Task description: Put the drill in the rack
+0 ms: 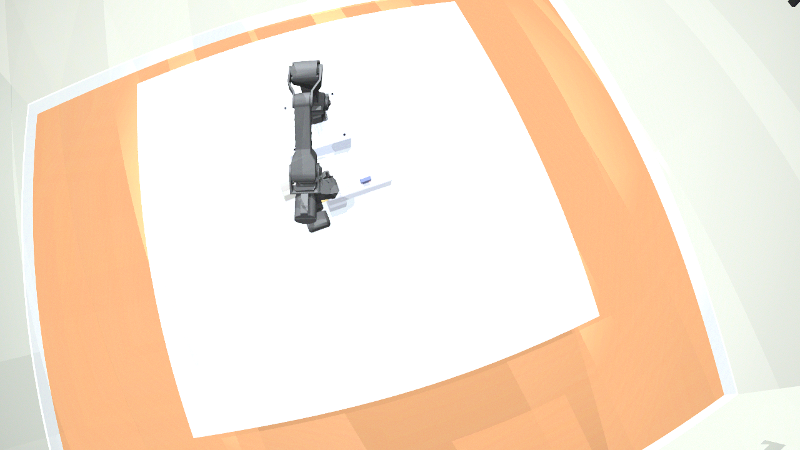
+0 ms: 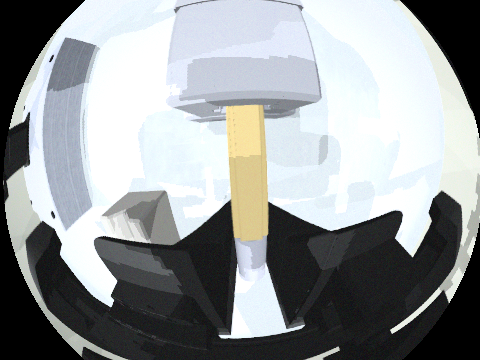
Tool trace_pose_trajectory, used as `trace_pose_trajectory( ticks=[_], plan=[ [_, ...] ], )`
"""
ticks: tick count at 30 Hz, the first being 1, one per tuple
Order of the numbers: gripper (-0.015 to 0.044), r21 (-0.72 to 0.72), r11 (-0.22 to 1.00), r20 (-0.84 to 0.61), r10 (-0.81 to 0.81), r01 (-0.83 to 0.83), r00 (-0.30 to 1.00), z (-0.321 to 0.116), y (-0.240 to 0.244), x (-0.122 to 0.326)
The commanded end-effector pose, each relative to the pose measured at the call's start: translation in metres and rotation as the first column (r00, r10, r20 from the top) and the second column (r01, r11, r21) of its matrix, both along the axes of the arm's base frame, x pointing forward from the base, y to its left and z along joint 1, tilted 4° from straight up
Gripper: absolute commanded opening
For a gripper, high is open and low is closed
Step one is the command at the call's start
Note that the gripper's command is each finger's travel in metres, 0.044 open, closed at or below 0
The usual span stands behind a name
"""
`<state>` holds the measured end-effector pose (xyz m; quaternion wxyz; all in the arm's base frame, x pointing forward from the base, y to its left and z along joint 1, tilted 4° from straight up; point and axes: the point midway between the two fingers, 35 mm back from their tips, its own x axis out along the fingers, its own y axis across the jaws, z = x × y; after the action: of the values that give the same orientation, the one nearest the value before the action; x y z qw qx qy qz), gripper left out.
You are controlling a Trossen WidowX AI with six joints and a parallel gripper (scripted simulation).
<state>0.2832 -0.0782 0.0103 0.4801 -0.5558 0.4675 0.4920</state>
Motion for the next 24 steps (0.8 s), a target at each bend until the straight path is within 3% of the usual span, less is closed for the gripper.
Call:
trace_pose_trajectory(
  ticks=[1,24],
  plan=[
    [0.0,0.0,1.0,0.0,0.001,-0.001,1.0,0.0,0.0,0.0],
    [0.0,0.0,1.0,0.001,-0.003,0.003,1.0,0.004,-0.015,0.001]
  ],
)
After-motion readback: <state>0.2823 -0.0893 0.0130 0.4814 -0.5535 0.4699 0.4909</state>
